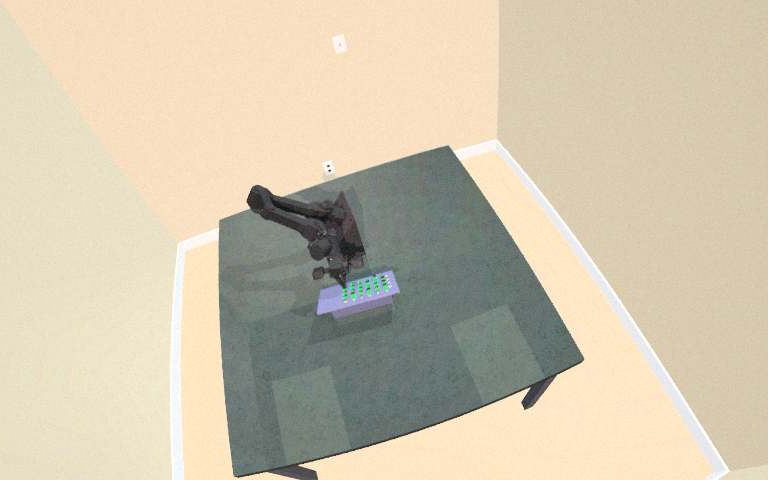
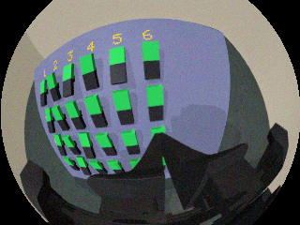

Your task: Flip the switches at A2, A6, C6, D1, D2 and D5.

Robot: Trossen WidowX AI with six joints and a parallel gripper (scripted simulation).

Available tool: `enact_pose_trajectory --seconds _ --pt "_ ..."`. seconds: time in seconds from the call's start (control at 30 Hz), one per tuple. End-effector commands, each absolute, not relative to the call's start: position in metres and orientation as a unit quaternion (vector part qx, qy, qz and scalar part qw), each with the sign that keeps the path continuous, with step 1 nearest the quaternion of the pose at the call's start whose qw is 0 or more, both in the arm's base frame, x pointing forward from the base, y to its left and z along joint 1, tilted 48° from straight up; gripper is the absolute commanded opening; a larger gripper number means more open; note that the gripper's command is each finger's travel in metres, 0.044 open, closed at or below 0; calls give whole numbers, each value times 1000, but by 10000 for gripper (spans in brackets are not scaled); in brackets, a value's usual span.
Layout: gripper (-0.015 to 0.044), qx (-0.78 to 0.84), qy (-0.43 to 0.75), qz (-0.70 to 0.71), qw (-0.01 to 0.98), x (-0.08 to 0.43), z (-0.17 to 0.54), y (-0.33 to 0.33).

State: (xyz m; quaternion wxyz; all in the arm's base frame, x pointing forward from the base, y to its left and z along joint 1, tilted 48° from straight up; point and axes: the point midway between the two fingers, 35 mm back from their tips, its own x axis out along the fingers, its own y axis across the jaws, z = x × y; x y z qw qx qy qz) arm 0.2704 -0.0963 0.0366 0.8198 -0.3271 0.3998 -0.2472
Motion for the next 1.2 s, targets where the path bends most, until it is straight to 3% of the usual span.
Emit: enact_pose_trajectory --seconds 0.0,0.73,1.17 --pt "0 -329 399 -245 820 272 37 -96" --pt "0 -329 399 -245 820 274 35 -98" --pt "0 -331 390 -240 825 236 66 -55"
